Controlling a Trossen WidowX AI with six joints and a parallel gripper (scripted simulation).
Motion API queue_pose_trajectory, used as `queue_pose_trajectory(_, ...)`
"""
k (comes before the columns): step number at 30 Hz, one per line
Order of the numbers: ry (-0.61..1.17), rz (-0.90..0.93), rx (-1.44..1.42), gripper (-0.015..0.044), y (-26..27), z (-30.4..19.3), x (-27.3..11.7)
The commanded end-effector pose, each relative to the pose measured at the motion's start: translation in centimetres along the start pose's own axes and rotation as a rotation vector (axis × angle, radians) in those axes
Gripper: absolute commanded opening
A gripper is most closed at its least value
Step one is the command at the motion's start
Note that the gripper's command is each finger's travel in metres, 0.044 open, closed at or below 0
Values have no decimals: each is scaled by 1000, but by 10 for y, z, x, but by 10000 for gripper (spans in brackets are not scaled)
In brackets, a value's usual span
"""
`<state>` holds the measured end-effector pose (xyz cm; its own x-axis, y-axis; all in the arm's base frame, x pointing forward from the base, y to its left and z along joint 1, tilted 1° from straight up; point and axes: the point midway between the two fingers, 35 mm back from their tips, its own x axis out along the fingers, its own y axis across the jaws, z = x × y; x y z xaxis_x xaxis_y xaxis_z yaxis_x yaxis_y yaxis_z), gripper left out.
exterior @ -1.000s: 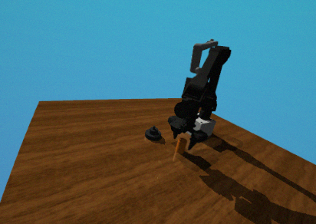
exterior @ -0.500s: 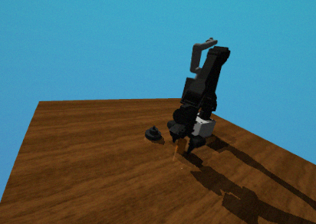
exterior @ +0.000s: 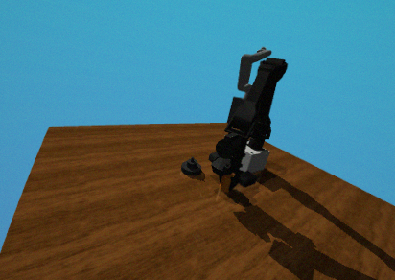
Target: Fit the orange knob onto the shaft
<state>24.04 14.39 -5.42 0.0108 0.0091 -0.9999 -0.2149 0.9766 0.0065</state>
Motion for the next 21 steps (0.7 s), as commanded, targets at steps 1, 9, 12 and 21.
queue_pose_trajectory(1,0,-3,1,164,0,0,1)
queue_pose_trajectory(9,-1,-3,1,32,1,3,-10)
queue_pose_trajectory(12,-1,-2,1,0,3,8,-32)
queue_pose_trajectory(21,-2,-2,1,0,7,10,-103)
